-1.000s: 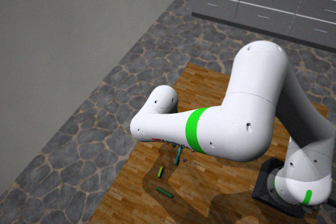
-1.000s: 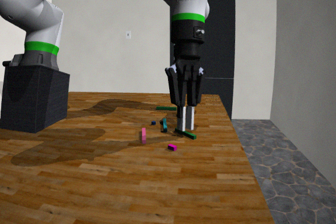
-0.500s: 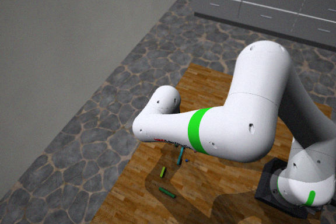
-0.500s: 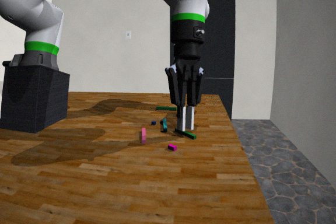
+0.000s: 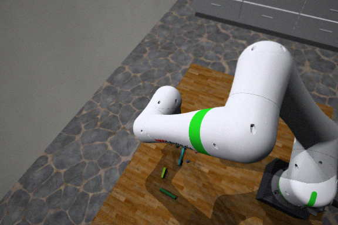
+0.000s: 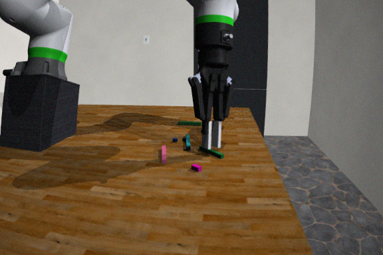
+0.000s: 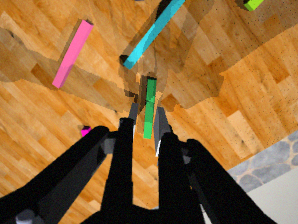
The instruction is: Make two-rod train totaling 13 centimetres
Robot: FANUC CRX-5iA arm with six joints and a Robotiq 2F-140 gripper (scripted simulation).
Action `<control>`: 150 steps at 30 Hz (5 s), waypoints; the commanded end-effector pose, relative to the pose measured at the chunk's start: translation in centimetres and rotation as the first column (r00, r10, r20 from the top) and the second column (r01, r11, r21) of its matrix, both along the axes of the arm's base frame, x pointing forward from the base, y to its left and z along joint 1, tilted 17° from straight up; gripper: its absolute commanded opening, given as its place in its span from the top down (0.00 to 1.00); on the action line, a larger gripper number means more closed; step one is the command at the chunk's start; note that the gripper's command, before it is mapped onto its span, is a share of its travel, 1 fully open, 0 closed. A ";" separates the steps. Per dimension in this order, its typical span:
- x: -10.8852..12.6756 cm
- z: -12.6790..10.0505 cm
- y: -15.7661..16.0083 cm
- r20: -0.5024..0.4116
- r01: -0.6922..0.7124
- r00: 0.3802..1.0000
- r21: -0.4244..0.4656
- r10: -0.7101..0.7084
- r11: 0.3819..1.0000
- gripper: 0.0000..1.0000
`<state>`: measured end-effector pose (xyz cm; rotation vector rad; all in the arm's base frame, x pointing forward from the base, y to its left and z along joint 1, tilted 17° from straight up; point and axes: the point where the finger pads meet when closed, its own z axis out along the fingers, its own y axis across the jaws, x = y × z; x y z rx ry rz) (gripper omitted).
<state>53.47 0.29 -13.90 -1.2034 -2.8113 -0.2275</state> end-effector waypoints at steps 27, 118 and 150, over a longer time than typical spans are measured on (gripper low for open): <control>0.0 0.1 0.3 0.028 -0.087 0.996 0.138 0.084 0.987 0.85; 0.0 -1.5 0.8 0.028 -0.087 0.996 0.138 0.084 0.987 0.85; 0.0 -1.5 0.8 0.028 -0.087 0.996 0.138 0.084 0.987 0.97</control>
